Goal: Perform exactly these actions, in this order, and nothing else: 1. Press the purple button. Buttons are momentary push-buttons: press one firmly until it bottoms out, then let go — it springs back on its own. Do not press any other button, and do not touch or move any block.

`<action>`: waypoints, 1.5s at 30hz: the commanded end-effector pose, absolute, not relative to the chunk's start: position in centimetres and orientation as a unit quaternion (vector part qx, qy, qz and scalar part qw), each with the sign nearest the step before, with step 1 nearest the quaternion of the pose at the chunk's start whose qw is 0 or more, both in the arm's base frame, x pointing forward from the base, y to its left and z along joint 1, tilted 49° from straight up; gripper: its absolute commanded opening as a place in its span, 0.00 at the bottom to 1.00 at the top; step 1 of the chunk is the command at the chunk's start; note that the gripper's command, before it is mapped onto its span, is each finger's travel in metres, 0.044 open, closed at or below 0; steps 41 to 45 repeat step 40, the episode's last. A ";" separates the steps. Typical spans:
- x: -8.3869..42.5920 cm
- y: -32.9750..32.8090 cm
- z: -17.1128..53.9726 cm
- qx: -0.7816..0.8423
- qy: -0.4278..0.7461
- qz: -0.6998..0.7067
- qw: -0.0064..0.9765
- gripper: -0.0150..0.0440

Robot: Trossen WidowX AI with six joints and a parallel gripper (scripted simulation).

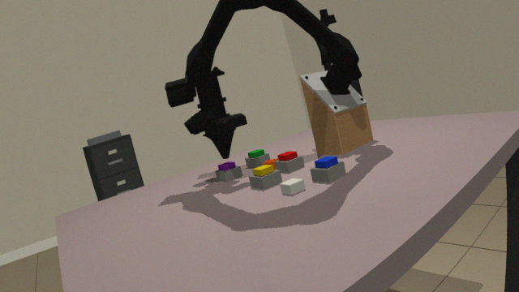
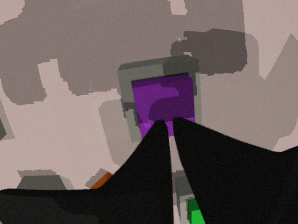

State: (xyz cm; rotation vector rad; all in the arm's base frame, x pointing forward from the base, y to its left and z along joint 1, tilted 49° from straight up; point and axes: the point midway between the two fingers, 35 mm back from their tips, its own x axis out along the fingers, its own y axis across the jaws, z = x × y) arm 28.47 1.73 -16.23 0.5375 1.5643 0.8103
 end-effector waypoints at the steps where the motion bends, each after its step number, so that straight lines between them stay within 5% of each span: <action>1: 29.0 0.8 -15.4 0.227 0.674 0.351 0.609 0.29; 17: 30.4 9.4 -0.8 0.209 0.673 0.353 0.616 0.93; 30: 22.8 17.2 13.4 0.229 0.674 0.352 0.608 0.93; 45: 21.5 17.7 14.6 0.232 0.674 0.353 0.605 0.93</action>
